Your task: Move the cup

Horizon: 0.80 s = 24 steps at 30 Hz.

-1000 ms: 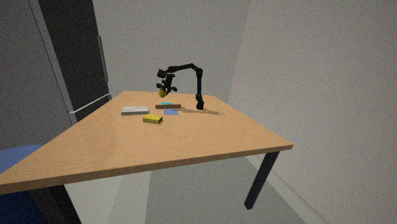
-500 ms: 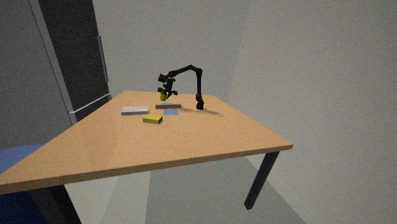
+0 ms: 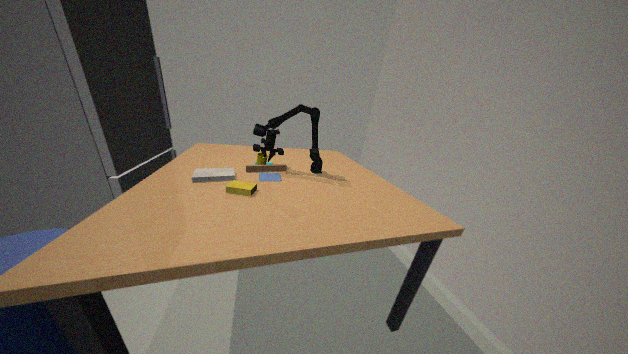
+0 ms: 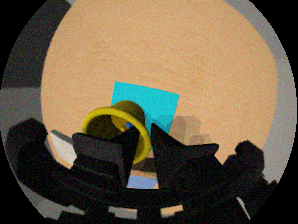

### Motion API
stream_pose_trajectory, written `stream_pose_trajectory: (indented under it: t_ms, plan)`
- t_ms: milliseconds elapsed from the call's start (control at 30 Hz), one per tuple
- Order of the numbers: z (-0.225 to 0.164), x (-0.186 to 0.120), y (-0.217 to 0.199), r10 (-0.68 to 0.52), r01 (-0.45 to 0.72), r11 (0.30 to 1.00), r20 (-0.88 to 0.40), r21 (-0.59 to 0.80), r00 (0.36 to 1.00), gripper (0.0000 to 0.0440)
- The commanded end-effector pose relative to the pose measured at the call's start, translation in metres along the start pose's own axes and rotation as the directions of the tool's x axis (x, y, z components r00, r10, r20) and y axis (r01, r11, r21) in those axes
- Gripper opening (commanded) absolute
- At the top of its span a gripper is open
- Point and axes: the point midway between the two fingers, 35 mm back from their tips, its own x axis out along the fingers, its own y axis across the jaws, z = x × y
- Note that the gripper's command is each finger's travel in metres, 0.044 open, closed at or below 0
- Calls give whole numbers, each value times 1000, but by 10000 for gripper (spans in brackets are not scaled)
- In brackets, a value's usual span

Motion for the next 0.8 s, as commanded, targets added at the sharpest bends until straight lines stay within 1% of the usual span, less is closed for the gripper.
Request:
stream_pose_trajectory:
  t_ms: [0, 67, 100, 233, 333, 767]
  plan:
    - [3, 3, -3, 14, -14, 1000, 7, 15, 1000, 131]
    - [6, 0, 1, 40, -40, 999, 10, 24, 999, 172]
    - [7, -2, 2, 52, -53, 998, 10, 29, 999, 180]
    - [12, -10, 5, 90, -90, 995, 16, 36, 996, 177]
    - [12, -16, 3, 104, -104, 994, 8, 39, 995, 187]
    - [16, -47, -5, 166, -165, 984, -4, 64, 986, 251]
